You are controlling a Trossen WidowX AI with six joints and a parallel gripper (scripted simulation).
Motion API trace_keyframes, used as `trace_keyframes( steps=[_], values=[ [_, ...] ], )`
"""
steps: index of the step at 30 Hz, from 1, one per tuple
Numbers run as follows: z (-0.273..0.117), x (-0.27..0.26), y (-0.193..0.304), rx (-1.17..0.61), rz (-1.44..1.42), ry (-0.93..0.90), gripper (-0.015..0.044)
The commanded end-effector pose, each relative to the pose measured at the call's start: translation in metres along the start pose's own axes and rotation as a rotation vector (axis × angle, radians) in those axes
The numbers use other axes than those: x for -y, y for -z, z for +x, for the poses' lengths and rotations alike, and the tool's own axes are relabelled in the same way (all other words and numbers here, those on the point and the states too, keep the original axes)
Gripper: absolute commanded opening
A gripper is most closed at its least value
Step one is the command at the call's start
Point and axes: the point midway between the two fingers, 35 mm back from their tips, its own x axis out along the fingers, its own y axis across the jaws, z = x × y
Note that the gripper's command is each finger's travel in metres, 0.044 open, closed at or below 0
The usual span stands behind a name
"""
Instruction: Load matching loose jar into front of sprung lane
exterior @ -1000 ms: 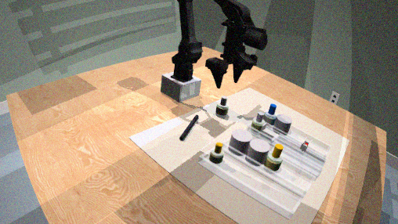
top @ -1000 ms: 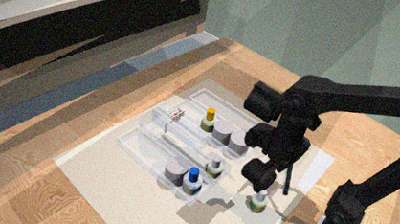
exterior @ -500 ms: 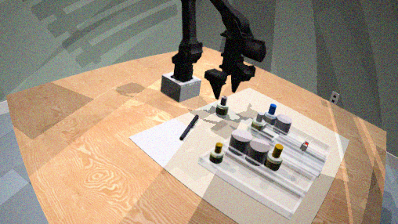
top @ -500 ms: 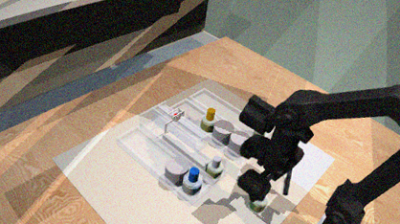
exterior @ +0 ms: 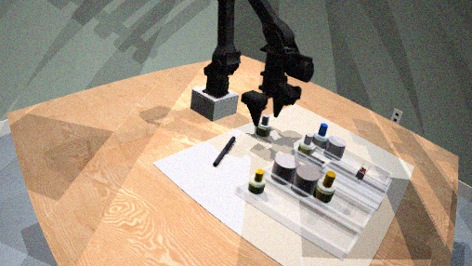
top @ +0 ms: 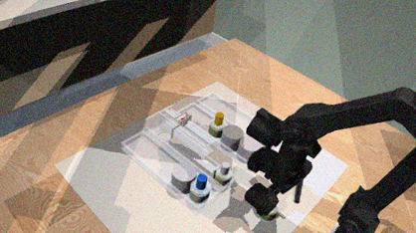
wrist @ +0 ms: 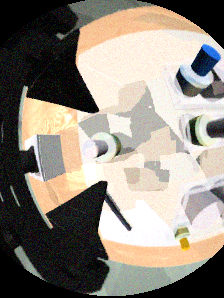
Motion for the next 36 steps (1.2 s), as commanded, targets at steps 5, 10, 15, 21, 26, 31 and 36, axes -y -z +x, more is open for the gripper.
trace_keyframes(
  steps=[5,10,15,21,26,31,36],
  values=[
    [0.015,0.001,0.002,-0.012,-0.005,0.005,0.0440],
    [0.023,0.001,0.003,-0.012,-0.005,0.005,0.0440],
    [0.024,0.001,0.003,-0.012,-0.005,0.005,0.0361],
    [0.024,0.001,0.003,-0.012,-0.005,0.005,0.0204],
    [0.024,0.001,0.003,-0.012,-0.005,0.005,0.0151],
    [0.021,0.000,0.002,-0.012,-0.005,0.005,0.0059],
    [-0.006,-0.002,-0.003,-0.011,-0.005,0.004,0.0000]
  ],
)
